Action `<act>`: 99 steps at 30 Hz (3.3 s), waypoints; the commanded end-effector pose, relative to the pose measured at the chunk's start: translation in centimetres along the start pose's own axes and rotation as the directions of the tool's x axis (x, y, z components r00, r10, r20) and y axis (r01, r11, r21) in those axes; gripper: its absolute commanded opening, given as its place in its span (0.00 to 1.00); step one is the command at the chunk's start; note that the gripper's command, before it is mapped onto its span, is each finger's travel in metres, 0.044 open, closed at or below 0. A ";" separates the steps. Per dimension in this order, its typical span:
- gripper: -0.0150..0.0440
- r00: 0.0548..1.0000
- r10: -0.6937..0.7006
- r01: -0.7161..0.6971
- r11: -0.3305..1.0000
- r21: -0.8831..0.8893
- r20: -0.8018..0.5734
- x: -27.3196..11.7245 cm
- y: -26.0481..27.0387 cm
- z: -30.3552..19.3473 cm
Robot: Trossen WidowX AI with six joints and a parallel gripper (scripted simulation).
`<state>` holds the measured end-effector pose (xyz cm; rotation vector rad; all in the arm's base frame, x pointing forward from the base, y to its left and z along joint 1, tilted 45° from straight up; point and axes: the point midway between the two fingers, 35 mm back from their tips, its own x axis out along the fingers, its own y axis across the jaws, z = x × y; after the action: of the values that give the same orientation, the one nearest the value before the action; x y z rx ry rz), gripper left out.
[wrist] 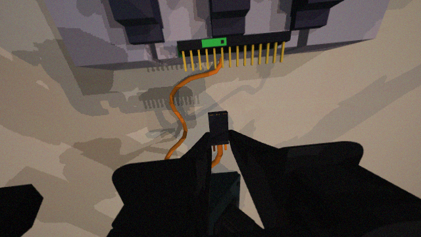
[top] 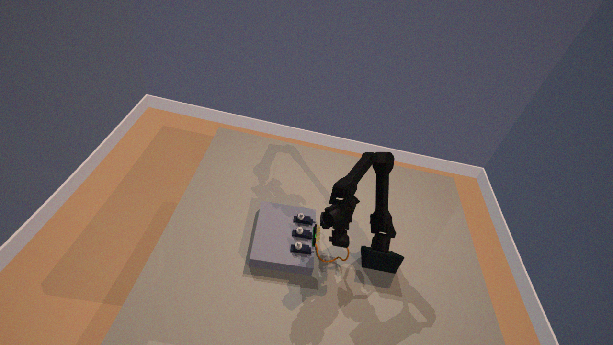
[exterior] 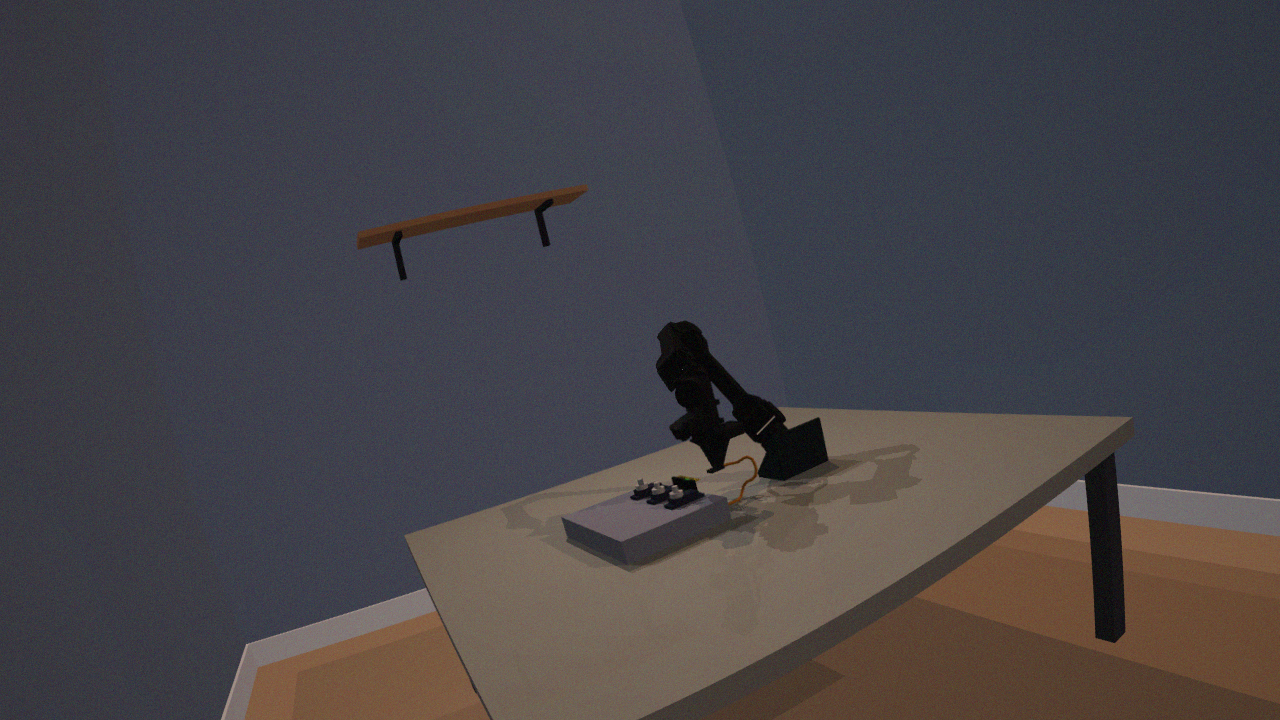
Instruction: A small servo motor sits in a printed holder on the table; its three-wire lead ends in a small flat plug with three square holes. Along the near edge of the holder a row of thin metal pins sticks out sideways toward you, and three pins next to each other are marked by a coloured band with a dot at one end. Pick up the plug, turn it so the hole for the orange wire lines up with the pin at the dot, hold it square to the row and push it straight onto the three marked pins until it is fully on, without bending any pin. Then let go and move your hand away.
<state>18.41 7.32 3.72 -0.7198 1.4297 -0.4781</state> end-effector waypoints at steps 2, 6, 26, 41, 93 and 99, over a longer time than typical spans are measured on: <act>0.25 1.000 -0.006 0.006 1.000 -0.006 0.000 0.2 -0.1 0.8; 0.25 1.000 -0.006 0.006 1.000 -0.005 0.001 0.1 0.0 2.4; 0.25 1.000 -0.006 0.006 1.000 -0.004 0.001 -0.1 0.0 4.2; 0.25 1.000 -0.006 0.006 1.000 -0.004 0.002 -0.1 0.0 5.2; 1.00 1.000 -0.005 0.005 1.000 -0.005 0.001 -5.7 0.0 5.3; 1.00 1.000 -0.005 0.005 1.000 -0.005 0.001 -5.7 0.0 5.3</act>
<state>23.14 12.00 7.75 -0.7333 1.4262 -0.4765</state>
